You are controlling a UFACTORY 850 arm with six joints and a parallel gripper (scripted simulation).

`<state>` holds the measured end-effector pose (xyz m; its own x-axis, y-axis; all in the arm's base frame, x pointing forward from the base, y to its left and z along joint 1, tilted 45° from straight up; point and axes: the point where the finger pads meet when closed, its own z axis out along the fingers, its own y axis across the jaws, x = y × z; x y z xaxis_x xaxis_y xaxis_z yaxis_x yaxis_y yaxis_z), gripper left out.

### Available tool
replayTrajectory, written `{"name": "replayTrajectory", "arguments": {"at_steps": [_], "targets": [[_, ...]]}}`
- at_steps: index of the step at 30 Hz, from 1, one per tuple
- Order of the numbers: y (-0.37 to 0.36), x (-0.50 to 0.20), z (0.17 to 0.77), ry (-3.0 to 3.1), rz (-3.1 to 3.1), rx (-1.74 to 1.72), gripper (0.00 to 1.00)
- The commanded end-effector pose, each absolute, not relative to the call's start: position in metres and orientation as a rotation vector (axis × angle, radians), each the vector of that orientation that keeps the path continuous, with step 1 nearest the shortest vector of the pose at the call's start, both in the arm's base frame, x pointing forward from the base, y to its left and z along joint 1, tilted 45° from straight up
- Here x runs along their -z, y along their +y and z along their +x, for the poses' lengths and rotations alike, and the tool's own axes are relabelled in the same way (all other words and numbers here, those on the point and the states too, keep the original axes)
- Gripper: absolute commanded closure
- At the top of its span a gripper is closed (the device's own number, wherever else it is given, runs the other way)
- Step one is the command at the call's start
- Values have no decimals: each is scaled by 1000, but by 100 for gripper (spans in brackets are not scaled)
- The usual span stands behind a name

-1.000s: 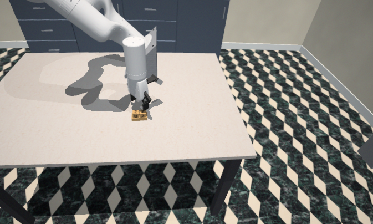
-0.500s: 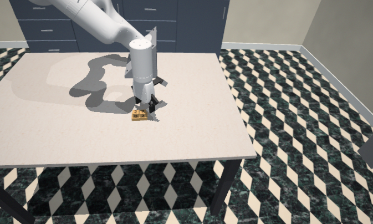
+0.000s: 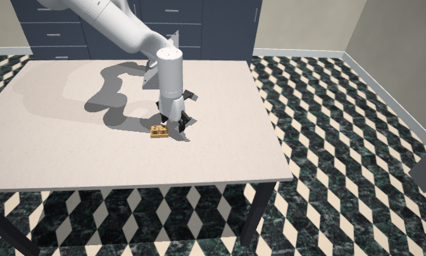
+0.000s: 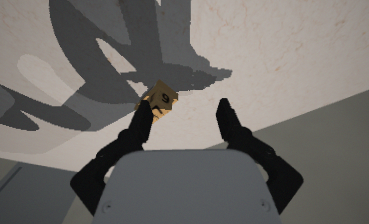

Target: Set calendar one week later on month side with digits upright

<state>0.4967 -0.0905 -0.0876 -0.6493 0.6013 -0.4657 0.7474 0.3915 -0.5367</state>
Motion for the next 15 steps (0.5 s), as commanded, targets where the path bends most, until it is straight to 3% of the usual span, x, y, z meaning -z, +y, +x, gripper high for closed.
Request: {"name": "replayTrajectory", "arguments": {"at_steps": [1, 15], "targets": [[-82, 98, 511, 2463, 1191, 1106, 0], [-68, 116, 532, 2513, 1126, 1120, 0]]}}
